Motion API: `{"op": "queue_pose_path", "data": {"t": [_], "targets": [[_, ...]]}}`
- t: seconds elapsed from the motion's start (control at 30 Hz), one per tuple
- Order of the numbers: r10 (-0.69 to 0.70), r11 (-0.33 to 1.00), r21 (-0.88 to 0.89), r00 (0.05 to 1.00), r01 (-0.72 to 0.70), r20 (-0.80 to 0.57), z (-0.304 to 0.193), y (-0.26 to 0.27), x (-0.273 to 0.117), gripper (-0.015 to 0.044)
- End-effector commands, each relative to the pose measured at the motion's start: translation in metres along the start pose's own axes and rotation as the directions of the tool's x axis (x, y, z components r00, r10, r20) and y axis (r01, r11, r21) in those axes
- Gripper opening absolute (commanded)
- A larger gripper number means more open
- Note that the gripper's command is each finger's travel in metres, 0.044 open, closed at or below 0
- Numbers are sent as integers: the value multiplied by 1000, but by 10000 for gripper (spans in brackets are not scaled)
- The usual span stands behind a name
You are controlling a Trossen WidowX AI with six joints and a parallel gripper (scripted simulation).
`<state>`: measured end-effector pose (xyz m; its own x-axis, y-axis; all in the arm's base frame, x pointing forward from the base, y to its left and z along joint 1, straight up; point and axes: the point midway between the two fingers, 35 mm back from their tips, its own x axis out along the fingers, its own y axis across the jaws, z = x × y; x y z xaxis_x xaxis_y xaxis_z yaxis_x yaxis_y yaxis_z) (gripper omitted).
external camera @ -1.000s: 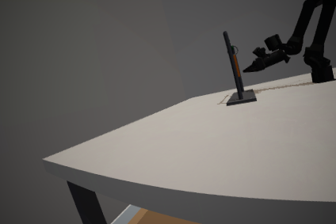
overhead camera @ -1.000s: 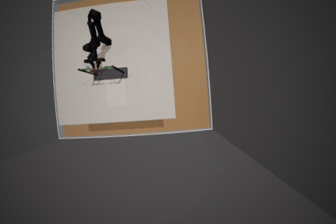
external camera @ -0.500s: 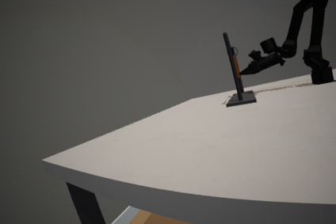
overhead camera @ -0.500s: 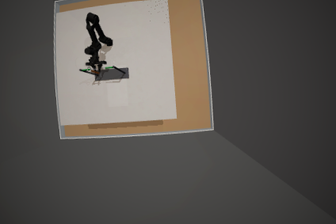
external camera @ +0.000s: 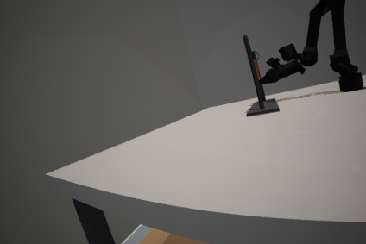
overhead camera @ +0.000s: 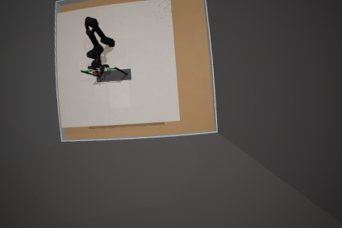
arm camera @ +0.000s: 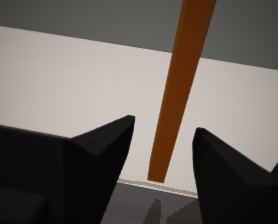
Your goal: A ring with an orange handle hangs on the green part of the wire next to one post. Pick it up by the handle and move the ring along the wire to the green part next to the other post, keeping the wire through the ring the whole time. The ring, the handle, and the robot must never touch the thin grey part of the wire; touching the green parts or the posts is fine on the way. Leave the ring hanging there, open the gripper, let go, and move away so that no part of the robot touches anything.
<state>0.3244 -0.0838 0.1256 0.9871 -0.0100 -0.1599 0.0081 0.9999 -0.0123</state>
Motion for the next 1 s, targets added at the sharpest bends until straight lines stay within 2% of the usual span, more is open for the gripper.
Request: {"op": "queue_pose_path", "data": {"t": [0.0, 0.8, 0.97], "targets": [[-3, 1000, 4, 1000, 3, 5, 1, 0, 7, 160], [-3, 1000, 4, 1000, 3, 6, -1, 1, 13, 160], [1, 1000, -1, 1000, -1, 4, -1, 2, 12, 29]]}}
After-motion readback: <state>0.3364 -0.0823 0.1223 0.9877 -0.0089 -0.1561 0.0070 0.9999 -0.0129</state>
